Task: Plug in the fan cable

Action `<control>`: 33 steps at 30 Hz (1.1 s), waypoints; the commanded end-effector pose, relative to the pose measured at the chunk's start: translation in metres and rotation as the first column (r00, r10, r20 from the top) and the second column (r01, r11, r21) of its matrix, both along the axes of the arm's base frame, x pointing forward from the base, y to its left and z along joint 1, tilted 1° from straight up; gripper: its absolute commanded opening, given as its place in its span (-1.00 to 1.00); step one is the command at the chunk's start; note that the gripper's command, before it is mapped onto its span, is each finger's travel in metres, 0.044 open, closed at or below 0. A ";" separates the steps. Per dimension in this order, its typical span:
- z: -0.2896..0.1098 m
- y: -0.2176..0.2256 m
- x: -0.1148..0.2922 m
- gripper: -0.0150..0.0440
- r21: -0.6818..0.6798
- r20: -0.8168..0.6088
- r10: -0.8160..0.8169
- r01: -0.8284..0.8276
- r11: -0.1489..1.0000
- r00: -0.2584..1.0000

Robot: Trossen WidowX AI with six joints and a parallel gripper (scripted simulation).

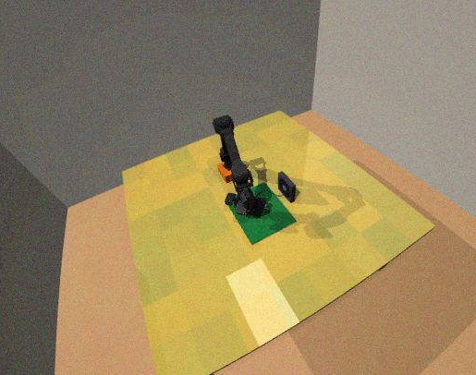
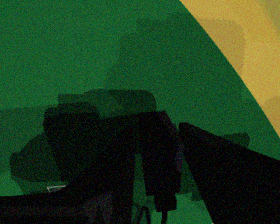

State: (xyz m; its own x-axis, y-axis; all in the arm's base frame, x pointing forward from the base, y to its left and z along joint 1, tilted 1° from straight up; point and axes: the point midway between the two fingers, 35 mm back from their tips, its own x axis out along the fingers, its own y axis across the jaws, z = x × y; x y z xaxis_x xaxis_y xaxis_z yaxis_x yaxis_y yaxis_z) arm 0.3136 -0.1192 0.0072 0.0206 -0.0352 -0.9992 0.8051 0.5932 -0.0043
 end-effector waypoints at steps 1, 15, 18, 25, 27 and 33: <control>0.000 0.000 0.000 -0.42 0.000 0.000 0.000 0.000 1.000 1.000; 0.049 0.001 0.000 -0.49 0.005 0.001 0.003 -0.003 1.000 1.000; 0.049 0.004 0.001 -0.49 0.006 0.003 -0.048 0.048 0.999 0.999; 0.048 0.018 0.006 -0.49 0.014 0.009 -0.287 0.287 0.958 0.958; 0.048 0.022 0.007 -0.49 0.017 0.010 -0.353 0.352 0.936 0.936; 0.048 0.035 0.010 -0.49 0.025 0.013 -0.538 0.538 0.843 0.843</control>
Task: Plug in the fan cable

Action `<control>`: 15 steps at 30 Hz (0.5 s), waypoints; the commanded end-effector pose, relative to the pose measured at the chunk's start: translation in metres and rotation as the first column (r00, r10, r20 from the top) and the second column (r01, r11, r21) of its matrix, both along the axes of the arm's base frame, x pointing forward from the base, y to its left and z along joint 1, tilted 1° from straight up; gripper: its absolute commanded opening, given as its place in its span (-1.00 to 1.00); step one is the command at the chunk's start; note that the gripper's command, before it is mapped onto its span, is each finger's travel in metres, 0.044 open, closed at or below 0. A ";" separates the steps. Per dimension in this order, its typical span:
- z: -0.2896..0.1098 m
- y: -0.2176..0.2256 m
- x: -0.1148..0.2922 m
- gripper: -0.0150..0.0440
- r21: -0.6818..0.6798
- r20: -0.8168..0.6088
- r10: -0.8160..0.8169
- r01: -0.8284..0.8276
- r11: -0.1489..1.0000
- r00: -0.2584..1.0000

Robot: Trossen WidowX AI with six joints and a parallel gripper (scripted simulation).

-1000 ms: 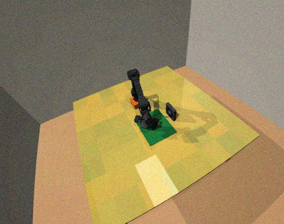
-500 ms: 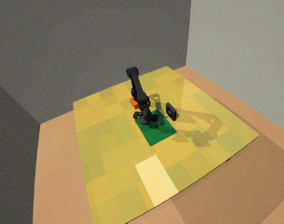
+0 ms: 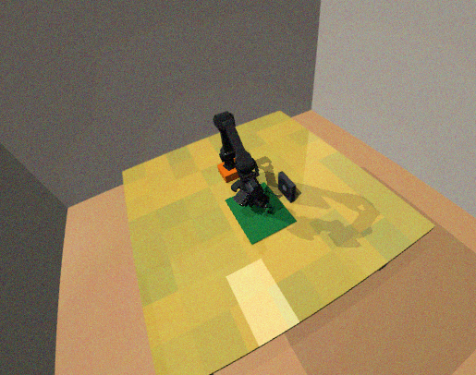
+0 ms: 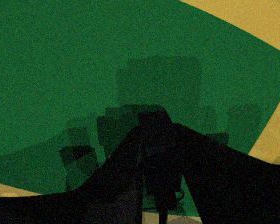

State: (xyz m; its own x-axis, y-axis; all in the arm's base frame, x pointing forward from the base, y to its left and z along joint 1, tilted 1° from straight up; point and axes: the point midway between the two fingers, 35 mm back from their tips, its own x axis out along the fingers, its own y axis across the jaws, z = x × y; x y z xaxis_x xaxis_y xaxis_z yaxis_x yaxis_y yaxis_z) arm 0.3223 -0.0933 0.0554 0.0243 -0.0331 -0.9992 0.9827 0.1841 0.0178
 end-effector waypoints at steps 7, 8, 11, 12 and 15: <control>-0.001 0.024 0.005 -0.49 0.018 0.006 -0.353 0.353 0.936 0.936; -0.001 0.026 0.005 -0.49 0.019 0.007 -0.385 0.385 0.923 0.923; -0.001 0.032 0.006 -0.49 0.023 0.008 -0.479 0.479 0.878 0.878; -0.001 0.034 0.006 -0.49 0.024 0.008 -0.509 0.509 0.861 0.861; -0.001 0.041 0.007 -0.49 0.028 0.008 -0.595 0.595 0.803 0.803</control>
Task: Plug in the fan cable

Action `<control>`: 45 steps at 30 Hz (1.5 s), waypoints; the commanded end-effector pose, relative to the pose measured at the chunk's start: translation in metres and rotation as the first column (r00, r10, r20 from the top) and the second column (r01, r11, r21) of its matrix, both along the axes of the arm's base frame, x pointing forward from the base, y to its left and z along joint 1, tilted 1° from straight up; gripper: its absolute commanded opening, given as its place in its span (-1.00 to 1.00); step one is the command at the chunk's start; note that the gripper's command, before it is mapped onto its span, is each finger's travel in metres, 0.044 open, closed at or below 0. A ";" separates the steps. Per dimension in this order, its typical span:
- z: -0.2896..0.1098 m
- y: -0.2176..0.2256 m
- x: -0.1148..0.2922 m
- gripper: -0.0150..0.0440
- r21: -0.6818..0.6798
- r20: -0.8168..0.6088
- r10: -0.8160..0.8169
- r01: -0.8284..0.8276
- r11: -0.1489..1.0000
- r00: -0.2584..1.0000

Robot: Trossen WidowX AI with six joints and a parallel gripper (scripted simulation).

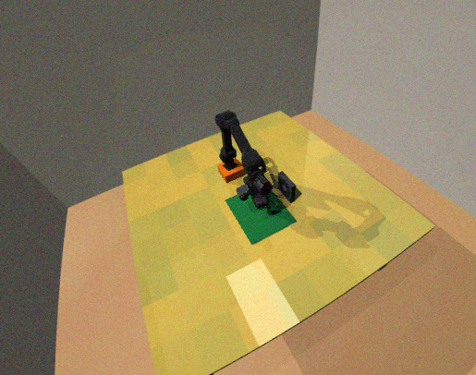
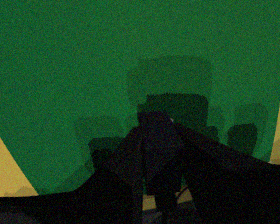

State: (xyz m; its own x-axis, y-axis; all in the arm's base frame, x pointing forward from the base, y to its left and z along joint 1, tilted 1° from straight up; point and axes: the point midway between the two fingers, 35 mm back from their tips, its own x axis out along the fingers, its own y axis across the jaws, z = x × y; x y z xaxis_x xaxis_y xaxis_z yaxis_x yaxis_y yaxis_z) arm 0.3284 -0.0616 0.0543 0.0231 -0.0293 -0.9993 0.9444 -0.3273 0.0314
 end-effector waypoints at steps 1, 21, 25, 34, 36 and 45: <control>0.000 0.011 0.001 -0.49 0.010 0.004 -0.153 0.153 0.988 0.988; -0.002 0.036 0.004 -0.49 0.024 0.008 -0.524 0.524 0.851 0.851; 0.000 0.033 0.000 -0.49 0.024 0.008 -0.534 0.534 0.845 0.845; 0.000 0.032 -0.003 -0.49 0.023 0.007 -0.531 0.531 0.847 0.847; 0.000 0.032 -0.003 -0.49 0.023 0.007 -0.531 0.531 0.847 0.847; -0.006 0.031 -0.003 -0.49 0.023 0.007 -0.529 0.529 0.849 0.849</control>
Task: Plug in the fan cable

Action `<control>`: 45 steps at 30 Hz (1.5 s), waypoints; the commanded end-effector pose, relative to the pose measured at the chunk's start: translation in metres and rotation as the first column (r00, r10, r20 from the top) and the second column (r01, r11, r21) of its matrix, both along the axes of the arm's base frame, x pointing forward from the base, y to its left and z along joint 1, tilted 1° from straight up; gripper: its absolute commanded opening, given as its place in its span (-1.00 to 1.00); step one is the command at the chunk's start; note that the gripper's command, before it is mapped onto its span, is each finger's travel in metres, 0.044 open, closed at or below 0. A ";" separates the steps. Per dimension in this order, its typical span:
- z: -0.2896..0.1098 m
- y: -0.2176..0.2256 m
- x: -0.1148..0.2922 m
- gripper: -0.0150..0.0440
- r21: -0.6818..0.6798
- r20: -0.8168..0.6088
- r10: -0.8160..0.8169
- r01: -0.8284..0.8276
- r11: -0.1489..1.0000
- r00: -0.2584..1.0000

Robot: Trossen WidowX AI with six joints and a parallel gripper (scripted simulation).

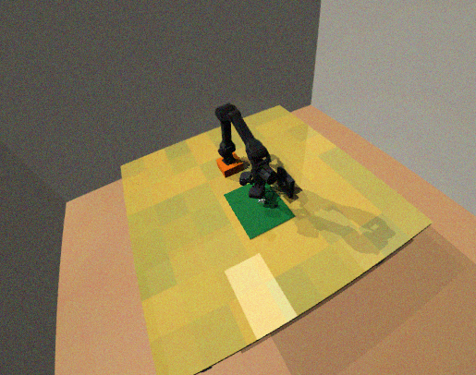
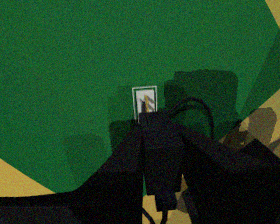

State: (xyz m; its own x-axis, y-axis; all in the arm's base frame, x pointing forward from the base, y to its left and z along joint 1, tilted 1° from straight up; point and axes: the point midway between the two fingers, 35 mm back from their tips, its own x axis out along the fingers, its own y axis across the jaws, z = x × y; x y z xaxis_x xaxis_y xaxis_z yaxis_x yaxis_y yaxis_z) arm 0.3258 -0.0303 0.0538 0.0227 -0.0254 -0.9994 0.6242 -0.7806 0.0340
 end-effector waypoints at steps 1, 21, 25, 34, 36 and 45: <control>-0.012 0.000 0.000 -0.49 0.004 0.000 0.007 -0.007 1.000 1.000; -0.021 -0.001 0.001 -0.49 0.004 0.000 0.014 -0.014 1.000 1.000; -0.021 -0.001 0.001 -0.49 0.004 0.000 0.014 -0.014 1.000 1.000; -0.023 -0.001 0.001 -0.49 0.004 0.000 0.013 -0.013 1.000 1.000; -0.023 -0.001 0.001 -0.49 0.004 0.000 0.013 -0.013 1.000 1.000; -0.026 -0.001 0.001 -0.49 0.004 0.000 0.012 -0.012 1.000 1.000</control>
